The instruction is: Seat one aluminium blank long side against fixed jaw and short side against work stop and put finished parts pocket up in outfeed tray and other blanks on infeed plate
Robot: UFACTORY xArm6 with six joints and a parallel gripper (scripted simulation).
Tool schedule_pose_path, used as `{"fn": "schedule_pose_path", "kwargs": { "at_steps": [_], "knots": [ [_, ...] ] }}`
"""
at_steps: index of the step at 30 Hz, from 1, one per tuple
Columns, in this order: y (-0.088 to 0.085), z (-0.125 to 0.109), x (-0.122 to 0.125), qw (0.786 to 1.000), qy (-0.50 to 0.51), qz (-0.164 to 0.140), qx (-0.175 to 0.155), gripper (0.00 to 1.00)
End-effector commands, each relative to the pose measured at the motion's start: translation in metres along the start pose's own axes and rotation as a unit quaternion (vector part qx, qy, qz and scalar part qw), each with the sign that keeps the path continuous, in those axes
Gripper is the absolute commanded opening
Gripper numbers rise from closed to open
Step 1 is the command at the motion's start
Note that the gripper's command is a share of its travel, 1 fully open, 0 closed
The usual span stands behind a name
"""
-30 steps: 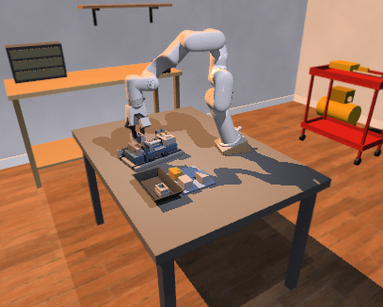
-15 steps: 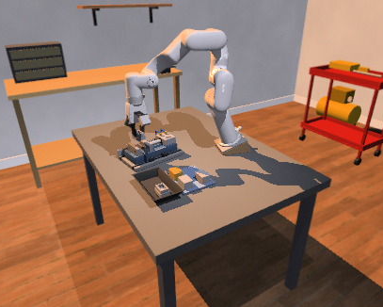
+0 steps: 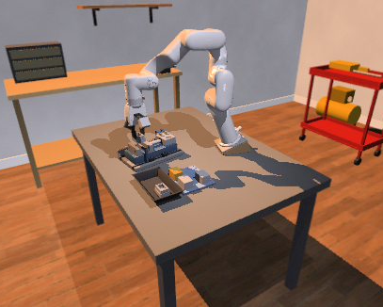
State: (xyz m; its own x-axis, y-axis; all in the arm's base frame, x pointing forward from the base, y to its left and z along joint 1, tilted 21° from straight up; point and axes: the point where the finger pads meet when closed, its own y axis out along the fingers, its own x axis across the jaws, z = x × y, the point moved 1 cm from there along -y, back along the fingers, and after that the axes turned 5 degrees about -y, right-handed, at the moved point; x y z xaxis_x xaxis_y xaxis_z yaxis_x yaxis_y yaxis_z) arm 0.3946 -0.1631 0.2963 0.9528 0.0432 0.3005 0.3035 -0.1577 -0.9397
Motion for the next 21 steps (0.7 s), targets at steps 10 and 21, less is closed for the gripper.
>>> {"fn": "schedule_pose_path", "kwargs": {
  "at_steps": [10, 21],
  "knots": [
    [0.003, 0.084, 0.048, 1.0, 0.026, 0.005, 0.001, 0.0],
    [0.0, 0.181, 0.077, 0.999, 0.052, -0.001, -0.003, 0.0]
  ]
}}
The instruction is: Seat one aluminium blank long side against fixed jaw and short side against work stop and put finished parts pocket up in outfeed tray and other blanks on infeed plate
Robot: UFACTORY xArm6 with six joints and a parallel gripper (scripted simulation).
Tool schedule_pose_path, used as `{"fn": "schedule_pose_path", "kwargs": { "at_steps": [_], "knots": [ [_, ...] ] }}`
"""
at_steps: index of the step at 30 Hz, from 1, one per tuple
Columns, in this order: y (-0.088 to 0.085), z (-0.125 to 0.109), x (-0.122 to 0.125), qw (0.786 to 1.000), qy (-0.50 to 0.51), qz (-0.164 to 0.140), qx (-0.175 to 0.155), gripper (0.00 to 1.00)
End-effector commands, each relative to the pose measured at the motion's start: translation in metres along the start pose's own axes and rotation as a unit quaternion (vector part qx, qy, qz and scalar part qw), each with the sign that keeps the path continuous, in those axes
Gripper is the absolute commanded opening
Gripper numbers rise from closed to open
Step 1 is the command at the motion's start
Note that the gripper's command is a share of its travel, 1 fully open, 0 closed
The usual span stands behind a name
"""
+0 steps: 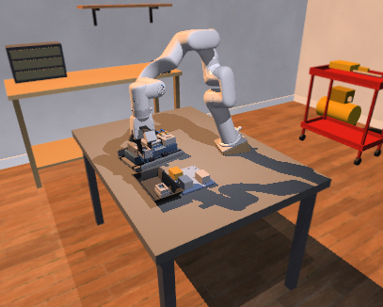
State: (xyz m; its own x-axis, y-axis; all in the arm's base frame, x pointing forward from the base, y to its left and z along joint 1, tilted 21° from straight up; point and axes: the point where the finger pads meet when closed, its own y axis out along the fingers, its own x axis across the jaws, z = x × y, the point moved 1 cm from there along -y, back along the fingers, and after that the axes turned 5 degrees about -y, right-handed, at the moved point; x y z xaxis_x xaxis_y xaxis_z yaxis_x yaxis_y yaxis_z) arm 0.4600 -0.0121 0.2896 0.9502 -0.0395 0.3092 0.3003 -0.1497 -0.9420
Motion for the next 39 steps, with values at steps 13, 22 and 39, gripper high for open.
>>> {"fn": "schedule_pose_path", "kwargs": {
  "at_steps": [13, 22, 39],
  "knots": [
    [-0.004, 0.062, 0.011, 1.0, 0.019, -0.007, -0.008, 0.0],
    [-0.004, 0.062, 0.011, 1.0, 0.019, -0.007, -0.008, 0.0],
    [-0.004, 0.063, 0.012, 1.0, 0.019, -0.007, -0.008, 0.0]
  ]
}}
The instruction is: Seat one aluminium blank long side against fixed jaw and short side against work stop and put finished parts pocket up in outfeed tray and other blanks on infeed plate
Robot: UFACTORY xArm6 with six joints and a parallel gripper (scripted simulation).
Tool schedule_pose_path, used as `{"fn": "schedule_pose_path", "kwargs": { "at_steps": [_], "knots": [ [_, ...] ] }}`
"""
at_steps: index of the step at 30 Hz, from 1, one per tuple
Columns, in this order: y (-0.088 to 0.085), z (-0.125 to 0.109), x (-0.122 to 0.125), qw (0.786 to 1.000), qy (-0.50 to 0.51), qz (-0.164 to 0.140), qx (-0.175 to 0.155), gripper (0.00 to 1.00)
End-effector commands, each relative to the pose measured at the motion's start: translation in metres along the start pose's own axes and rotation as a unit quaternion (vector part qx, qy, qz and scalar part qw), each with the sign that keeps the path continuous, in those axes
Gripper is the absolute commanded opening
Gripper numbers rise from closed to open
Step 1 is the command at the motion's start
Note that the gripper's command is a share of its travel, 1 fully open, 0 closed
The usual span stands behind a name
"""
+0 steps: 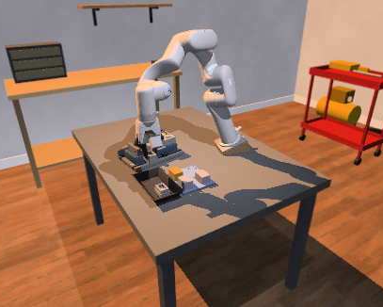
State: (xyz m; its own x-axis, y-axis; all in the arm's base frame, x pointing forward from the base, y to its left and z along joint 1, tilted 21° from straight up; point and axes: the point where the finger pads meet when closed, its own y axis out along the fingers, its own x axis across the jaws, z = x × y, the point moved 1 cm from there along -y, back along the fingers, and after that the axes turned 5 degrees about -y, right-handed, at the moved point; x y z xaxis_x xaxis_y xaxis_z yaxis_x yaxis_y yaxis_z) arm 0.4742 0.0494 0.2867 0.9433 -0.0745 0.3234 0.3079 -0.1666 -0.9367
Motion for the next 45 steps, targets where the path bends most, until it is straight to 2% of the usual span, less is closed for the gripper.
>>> {"fn": "schedule_pose_path", "kwargs": {
  "at_steps": [1, 45],
  "knots": [
    [-0.0019, 0.0003, 0.0016, 1.0, 0.0, -0.002, 0.001, 0.0],
    [0.0011, 0.0009, 0.0031, 1.0, 0.001, -0.002, 0.001, 0.0]
  ]
}}
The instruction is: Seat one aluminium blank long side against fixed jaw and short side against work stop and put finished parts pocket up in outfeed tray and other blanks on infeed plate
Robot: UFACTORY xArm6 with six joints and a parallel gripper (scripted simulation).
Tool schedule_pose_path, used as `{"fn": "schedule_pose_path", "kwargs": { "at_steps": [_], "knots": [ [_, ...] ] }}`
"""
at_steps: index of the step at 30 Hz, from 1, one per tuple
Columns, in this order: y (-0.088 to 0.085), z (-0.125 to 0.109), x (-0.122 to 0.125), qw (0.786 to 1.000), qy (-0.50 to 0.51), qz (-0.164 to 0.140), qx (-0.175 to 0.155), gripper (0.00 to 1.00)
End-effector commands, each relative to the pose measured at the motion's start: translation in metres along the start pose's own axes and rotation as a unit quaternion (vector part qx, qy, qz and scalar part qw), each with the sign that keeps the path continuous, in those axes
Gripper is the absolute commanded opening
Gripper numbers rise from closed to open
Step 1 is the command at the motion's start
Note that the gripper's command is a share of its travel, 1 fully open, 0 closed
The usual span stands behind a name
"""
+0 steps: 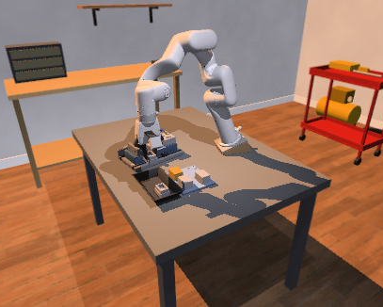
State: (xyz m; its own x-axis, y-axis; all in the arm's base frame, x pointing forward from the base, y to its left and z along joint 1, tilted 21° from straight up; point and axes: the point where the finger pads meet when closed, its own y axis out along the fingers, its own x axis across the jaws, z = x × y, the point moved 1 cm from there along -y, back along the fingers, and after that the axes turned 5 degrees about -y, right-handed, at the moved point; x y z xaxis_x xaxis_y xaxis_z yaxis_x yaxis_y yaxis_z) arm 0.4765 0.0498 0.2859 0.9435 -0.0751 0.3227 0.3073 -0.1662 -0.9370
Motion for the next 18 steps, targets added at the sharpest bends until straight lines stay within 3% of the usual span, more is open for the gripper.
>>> {"fn": "schedule_pose_path", "kwargs": {
  "at_steps": [1, 18],
  "knots": [
    [0.0, 0.0, 0.001, 1.0, 0.0, -0.002, 0.001, 0.0],
    [0.018, 0.0, 0.001, 1.0, 0.0, -0.002, 0.001, 0.0]
  ]
}}
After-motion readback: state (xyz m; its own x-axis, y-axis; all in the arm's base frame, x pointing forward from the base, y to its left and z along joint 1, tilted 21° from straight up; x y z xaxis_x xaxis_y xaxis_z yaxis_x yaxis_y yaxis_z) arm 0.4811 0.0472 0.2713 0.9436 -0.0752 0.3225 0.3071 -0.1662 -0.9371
